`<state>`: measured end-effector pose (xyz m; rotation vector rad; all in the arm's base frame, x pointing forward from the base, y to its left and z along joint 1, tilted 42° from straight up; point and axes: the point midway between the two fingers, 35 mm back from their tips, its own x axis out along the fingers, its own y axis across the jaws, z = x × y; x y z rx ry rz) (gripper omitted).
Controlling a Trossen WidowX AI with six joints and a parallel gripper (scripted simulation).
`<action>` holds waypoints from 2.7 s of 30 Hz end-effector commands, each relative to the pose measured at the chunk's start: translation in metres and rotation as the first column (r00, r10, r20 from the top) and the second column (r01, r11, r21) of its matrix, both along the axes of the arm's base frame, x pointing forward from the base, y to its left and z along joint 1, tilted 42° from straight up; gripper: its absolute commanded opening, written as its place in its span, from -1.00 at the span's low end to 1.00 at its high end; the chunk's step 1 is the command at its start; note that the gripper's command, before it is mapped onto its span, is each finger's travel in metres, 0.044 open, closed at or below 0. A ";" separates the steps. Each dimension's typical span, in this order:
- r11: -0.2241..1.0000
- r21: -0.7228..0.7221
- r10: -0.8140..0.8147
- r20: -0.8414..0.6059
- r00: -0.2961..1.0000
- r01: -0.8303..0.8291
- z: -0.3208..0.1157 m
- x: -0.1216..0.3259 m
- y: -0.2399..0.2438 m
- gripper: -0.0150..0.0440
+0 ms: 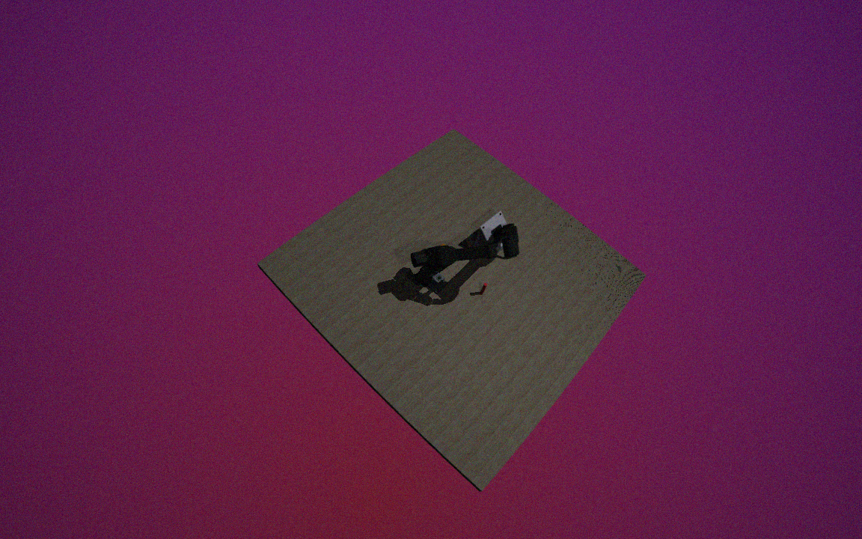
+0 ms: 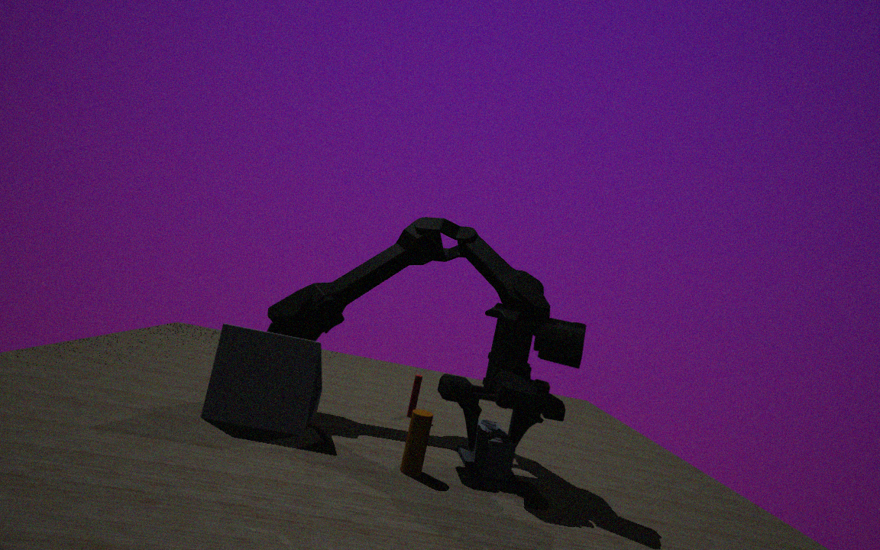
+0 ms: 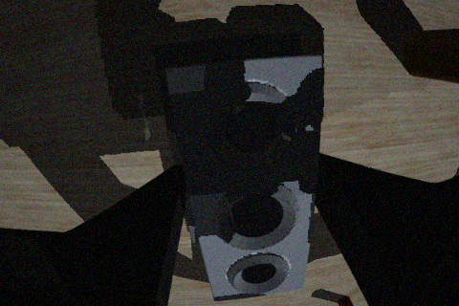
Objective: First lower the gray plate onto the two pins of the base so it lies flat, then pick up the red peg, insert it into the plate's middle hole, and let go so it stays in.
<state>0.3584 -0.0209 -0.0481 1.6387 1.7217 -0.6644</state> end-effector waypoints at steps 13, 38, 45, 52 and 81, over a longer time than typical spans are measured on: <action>1.000 -0.003 -0.004 0.000 1.000 0.004 0.055 0.004 -0.052 1.00; 0.963 -0.027 0.268 0.234 0.935 -0.269 0.203 -0.102 0.049 1.00; 0.955 -0.031 0.294 0.257 0.920 -0.297 0.209 -0.122 0.060 1.00; 0.955 -0.030 0.294 0.258 0.920 -0.297 0.186 -0.122 0.081 1.00; 0.955 -0.031 0.294 0.259 0.920 -0.296 0.151 -0.121 0.112 1.00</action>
